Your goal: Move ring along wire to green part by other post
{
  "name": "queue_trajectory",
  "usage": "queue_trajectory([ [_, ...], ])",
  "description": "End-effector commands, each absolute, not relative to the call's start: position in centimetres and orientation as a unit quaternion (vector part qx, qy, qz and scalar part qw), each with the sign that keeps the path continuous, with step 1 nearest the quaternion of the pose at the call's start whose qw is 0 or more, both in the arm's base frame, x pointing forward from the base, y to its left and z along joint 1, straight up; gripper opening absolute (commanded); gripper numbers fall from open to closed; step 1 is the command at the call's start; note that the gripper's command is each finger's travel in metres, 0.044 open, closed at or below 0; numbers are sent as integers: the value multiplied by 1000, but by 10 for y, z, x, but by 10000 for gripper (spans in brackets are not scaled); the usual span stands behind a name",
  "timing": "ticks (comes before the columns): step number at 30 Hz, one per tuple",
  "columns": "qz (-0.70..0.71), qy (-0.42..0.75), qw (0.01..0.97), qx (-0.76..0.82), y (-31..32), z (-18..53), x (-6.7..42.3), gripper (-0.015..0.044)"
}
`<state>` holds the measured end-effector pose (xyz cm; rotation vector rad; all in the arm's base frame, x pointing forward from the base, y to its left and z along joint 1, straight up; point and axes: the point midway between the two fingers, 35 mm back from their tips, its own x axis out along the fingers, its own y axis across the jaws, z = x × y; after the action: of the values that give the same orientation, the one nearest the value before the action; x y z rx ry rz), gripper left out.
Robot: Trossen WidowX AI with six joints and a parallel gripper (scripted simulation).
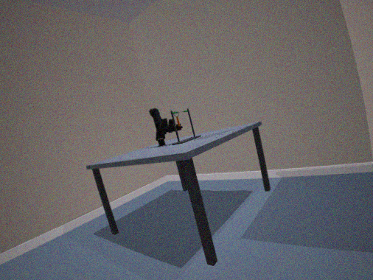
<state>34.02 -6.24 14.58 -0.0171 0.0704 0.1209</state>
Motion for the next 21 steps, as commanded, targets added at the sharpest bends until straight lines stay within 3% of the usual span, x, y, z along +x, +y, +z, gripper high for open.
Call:
queue_trajectory([
  [1, 60, 34, 998, -8, -63, 153, 340, -150],
  [21, 60, 34, 998, -8, -60, 154, 340, -150],
])
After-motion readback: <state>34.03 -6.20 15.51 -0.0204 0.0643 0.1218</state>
